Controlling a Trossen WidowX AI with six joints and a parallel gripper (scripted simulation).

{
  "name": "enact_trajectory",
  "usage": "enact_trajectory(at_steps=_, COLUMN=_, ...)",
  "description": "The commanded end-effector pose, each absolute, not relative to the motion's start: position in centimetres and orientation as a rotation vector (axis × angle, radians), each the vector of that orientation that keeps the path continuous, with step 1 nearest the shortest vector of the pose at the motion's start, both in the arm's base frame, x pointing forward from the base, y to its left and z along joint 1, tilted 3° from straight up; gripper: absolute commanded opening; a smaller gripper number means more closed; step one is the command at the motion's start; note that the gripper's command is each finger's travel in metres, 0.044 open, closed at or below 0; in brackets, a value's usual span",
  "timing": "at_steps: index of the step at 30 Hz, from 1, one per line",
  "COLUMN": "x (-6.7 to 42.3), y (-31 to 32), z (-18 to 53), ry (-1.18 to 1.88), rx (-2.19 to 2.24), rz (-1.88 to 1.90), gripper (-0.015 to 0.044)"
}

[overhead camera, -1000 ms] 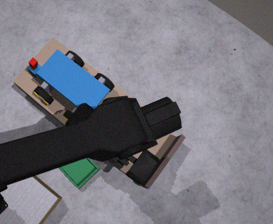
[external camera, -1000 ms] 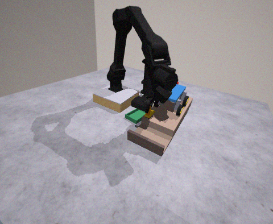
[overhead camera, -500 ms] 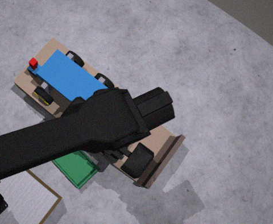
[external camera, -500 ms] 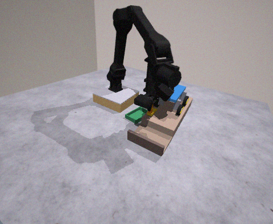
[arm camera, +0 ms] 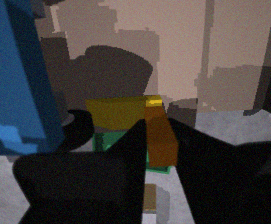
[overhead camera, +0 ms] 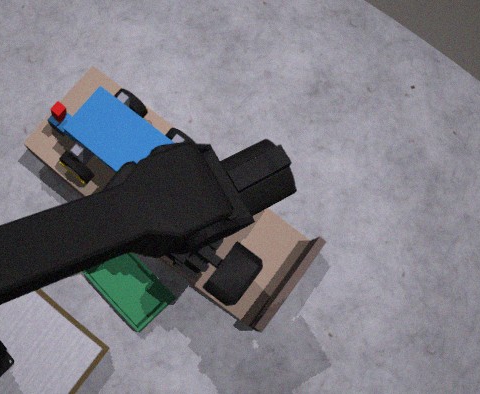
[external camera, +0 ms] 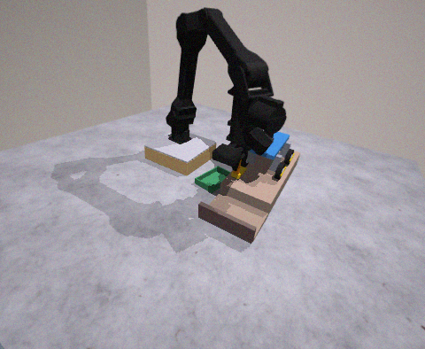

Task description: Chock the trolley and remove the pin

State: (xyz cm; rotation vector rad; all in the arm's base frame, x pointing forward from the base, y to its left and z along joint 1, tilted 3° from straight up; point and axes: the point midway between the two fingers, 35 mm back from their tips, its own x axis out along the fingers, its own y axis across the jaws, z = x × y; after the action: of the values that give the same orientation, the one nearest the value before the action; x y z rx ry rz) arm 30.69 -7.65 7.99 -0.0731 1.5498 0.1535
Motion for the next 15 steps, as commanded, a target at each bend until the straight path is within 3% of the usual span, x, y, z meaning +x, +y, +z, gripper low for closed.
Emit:
enact_trajectory(at_steps=1, x=30.69, y=-7.69, z=7.98, ry=1.550, rx=-0.073, rz=0.154, gripper=0.0000)
enact_trajectory(at_steps=7, x=30.69, y=-7.69, z=7.98, ry=1.550, rx=-0.073, rz=0.154, gripper=0.0000)
enact_trajectory(at_steps=15, x=30.69, y=-7.69, z=7.98, ry=1.550, rx=-0.073, rz=0.154, gripper=0.0190)
